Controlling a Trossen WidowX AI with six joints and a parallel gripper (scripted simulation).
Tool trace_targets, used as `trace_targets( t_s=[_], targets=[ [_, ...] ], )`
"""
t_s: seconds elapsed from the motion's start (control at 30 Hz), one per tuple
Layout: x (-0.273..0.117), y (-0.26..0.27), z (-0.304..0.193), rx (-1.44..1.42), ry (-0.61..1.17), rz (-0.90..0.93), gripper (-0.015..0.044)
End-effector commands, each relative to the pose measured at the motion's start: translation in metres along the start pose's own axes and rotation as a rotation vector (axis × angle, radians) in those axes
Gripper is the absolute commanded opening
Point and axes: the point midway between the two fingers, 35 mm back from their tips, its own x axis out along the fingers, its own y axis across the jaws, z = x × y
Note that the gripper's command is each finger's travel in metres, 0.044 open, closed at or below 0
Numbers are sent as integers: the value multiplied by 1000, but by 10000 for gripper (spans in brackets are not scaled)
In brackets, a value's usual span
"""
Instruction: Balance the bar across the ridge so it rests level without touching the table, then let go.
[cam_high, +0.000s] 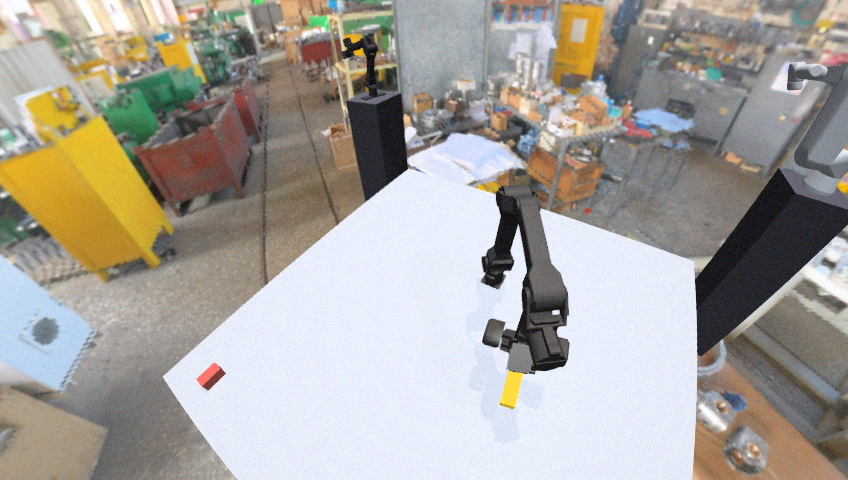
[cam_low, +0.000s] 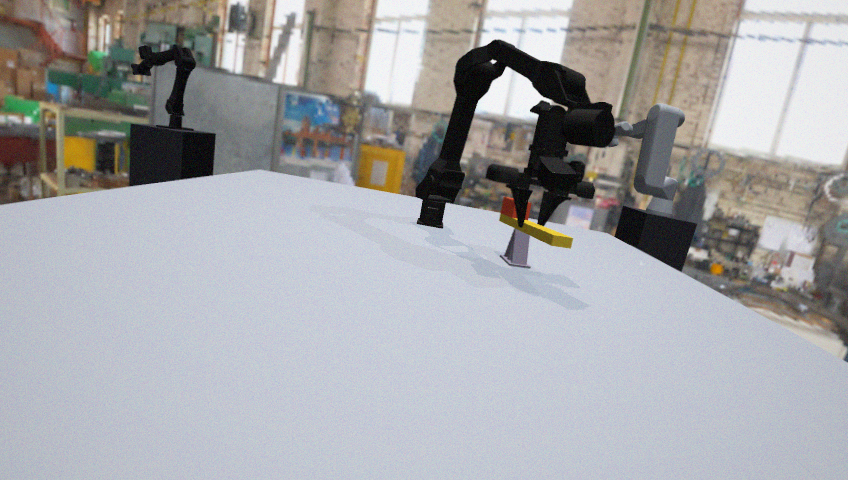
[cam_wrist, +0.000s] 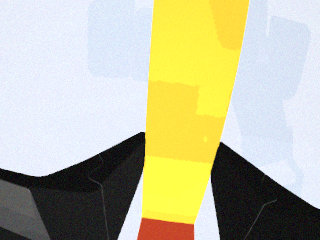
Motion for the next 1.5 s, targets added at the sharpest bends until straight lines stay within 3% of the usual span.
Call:
trace_targets(
  t_s=[0.0, 1.47],
  targets=[
    [2, 0, 0, 2, 1, 0, 0],
    [6, 0, 0, 2, 1, 0, 0]
  ],
)
